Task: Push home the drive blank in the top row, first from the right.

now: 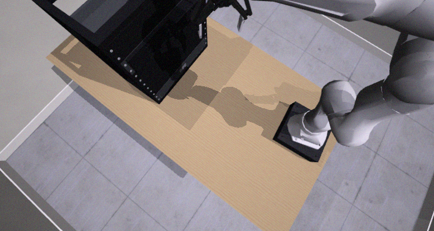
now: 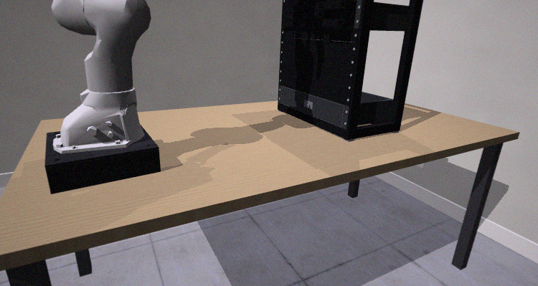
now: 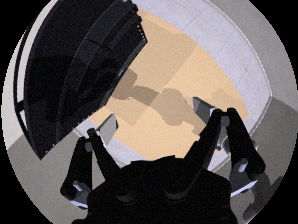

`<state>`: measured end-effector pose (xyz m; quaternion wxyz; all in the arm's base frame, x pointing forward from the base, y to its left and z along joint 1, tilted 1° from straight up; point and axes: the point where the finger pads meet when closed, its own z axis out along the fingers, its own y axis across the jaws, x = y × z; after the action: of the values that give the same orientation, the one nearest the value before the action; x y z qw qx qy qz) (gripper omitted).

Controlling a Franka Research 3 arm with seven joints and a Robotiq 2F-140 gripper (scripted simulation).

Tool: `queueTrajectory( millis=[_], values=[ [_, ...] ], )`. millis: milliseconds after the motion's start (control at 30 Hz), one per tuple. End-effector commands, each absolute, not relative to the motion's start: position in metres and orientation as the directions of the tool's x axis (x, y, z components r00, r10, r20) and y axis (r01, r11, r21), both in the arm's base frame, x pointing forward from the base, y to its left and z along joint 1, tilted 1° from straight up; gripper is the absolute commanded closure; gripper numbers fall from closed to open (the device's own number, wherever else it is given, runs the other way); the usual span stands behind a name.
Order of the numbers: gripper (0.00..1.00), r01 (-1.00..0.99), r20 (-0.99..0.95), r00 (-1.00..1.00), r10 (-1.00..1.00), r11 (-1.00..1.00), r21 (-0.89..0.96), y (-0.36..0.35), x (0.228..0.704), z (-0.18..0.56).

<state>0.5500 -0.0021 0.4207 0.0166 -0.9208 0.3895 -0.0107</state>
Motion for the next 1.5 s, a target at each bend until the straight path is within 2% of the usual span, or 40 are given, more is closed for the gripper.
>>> queueTrajectory(
  millis=[0,267,700,1467],
  values=[
    [0.0,-0.732,0.036,0.676,-0.736,-0.677,-0.084,-0.003,0.555,0.422],
    [0.0,-0.752,0.093,0.615,-0.783,-0.618,-0.23,-0.008,0.553,0.417],
    [0.0,-0.747,0.136,0.548,-0.825,-0.556,-0.365,-0.013,0.551,0.413],
    [0.0,-0.654,0.187,0.375,-0.908,-0.402,-0.641,-0.024,0.547,0.403]
  ],
)
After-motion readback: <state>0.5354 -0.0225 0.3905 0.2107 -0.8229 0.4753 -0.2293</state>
